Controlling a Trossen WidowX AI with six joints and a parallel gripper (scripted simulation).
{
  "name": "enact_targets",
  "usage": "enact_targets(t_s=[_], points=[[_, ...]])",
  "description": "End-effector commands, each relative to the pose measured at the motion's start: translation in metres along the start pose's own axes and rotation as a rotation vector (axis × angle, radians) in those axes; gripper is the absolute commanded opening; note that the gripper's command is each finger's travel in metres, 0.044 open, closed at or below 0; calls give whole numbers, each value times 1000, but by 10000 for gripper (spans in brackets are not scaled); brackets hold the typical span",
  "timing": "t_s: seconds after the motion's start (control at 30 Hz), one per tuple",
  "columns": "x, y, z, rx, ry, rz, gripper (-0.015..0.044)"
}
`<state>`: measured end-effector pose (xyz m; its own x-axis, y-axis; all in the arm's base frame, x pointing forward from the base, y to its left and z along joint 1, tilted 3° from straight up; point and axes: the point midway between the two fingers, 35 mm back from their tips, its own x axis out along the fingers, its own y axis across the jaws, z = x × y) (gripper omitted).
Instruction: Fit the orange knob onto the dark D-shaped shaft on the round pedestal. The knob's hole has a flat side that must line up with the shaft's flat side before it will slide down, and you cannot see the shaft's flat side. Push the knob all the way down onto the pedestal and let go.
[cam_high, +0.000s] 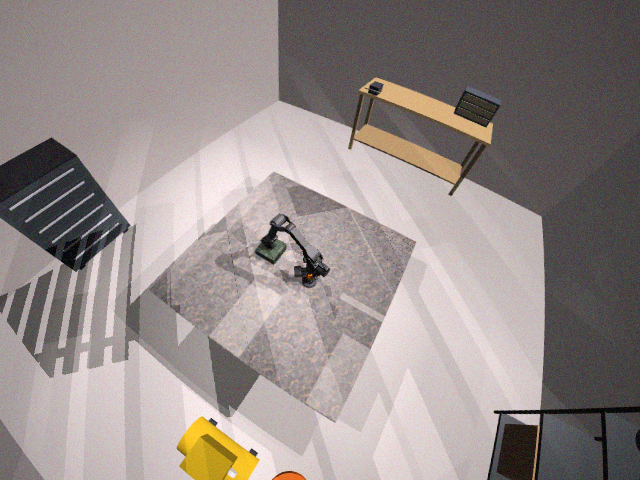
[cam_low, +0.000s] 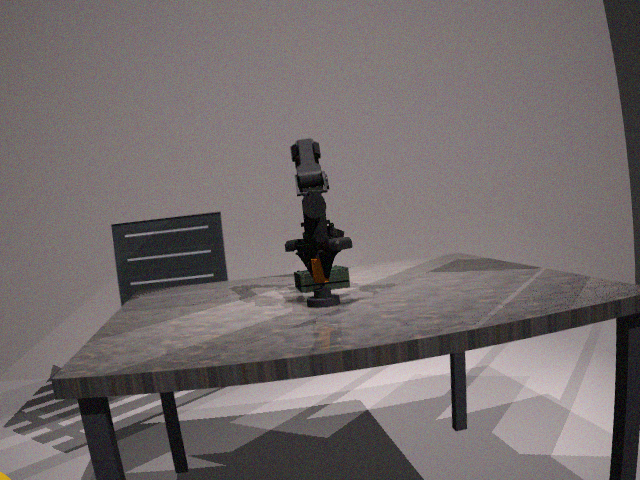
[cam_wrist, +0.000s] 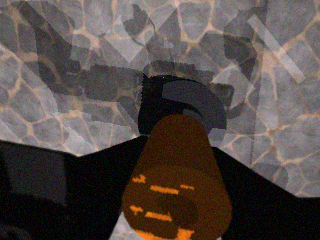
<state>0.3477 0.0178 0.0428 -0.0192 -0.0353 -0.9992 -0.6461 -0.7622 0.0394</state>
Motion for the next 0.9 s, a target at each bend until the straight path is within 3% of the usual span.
enact_targets(t_s=[0.0,0.87], points=[[0,-1,-1,-4,3,-3,0],[2,-2,-2,-56,3,-3,0]])
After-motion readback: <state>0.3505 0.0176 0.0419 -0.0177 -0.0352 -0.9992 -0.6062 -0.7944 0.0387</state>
